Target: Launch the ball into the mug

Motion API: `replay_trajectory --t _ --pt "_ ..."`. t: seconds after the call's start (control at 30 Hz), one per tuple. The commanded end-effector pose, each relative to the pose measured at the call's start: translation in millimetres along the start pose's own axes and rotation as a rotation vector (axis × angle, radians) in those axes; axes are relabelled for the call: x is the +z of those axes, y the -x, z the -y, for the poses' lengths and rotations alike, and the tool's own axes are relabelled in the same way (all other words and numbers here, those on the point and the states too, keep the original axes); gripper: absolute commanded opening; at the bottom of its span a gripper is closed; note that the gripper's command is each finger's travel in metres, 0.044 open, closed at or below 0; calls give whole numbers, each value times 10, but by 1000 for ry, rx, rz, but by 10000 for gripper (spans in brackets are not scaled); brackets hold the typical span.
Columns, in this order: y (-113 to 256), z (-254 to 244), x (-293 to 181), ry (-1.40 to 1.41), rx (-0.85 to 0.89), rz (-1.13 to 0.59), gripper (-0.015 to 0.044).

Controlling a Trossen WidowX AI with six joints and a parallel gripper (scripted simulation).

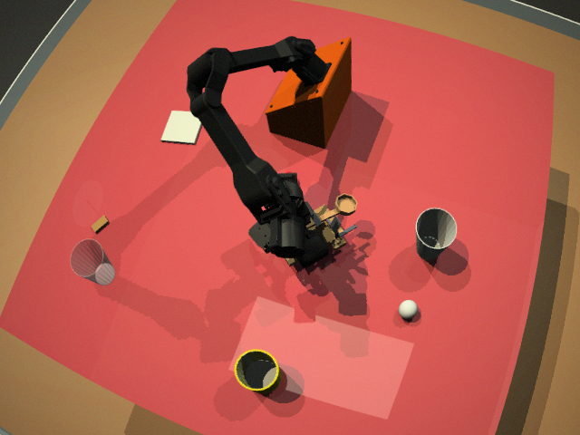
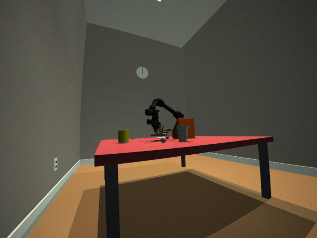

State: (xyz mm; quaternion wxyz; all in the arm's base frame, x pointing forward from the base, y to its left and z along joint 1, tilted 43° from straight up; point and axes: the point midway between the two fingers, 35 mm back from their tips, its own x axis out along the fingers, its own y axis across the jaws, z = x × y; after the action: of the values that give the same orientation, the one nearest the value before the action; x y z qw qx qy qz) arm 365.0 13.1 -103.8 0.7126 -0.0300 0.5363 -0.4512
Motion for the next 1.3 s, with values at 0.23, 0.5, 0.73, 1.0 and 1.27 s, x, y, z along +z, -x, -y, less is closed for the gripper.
replay_trajectory --t 0.23,0.5,0.73,1.0,1.27 --pt "56 -66 15 371 13 7 0" --pt "50 -162 1 647 12 10 0" --pt "50 -254 -37 733 12 11 0" --pt "28 -256 -37 733 12 11 0" --pt "-103 -266 -34 733 12 12 0"
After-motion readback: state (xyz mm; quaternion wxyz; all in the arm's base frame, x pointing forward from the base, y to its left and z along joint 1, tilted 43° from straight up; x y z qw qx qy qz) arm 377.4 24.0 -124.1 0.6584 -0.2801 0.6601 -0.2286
